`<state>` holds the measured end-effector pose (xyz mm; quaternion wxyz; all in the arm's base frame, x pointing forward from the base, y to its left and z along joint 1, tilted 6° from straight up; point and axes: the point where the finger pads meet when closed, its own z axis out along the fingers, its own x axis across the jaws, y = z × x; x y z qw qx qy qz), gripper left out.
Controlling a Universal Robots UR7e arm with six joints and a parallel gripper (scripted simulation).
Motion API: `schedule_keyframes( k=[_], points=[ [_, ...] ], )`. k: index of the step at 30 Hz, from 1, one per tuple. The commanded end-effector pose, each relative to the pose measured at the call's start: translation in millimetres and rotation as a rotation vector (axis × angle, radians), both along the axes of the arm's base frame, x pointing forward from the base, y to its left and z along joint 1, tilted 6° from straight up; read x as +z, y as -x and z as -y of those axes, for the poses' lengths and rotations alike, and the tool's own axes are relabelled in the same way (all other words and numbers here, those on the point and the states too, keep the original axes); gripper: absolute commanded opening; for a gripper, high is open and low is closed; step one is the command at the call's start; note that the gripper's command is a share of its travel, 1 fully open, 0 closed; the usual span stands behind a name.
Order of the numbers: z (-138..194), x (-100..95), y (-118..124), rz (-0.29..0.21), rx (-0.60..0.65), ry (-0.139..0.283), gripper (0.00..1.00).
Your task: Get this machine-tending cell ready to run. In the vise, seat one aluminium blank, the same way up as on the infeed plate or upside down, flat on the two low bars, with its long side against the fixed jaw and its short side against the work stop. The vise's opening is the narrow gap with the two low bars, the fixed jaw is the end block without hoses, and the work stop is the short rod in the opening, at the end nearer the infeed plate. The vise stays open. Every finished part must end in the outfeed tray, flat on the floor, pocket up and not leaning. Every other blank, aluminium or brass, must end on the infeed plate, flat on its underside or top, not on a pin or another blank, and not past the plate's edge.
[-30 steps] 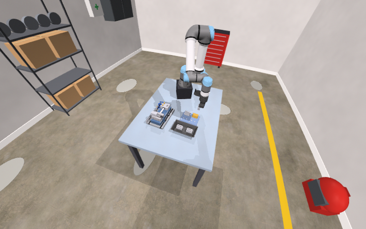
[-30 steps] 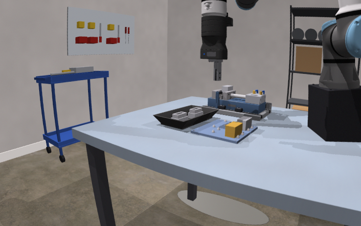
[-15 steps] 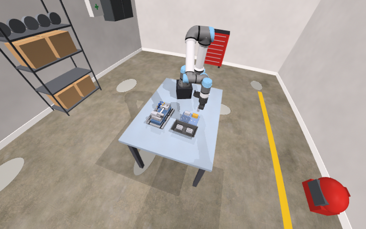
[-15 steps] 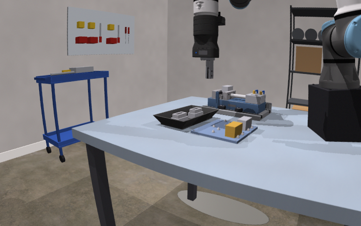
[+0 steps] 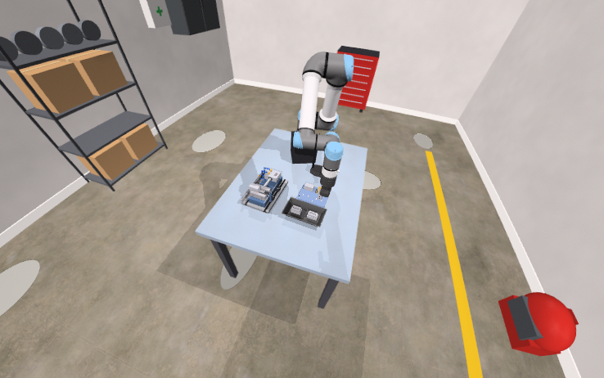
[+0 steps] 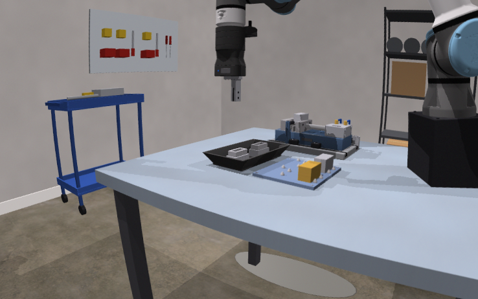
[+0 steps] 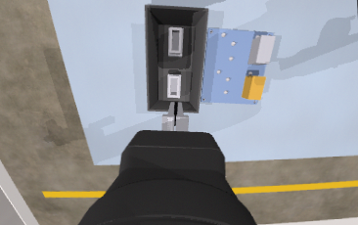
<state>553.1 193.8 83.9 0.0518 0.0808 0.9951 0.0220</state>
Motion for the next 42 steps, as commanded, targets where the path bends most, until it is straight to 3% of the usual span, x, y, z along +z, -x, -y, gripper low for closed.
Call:
schedule_keyframes(
  k=[1, 18, 42],
  points=[
    [1, 0.4, -12, -0.003, 0.002, 0.0, 0.0],
    [1, -5.6, -12, -0.003, 0.002, 0.0, 0.0],
    [-1, -44.7, -17, -0.003, 0.002, 0.0, 0.0]
  ],
)
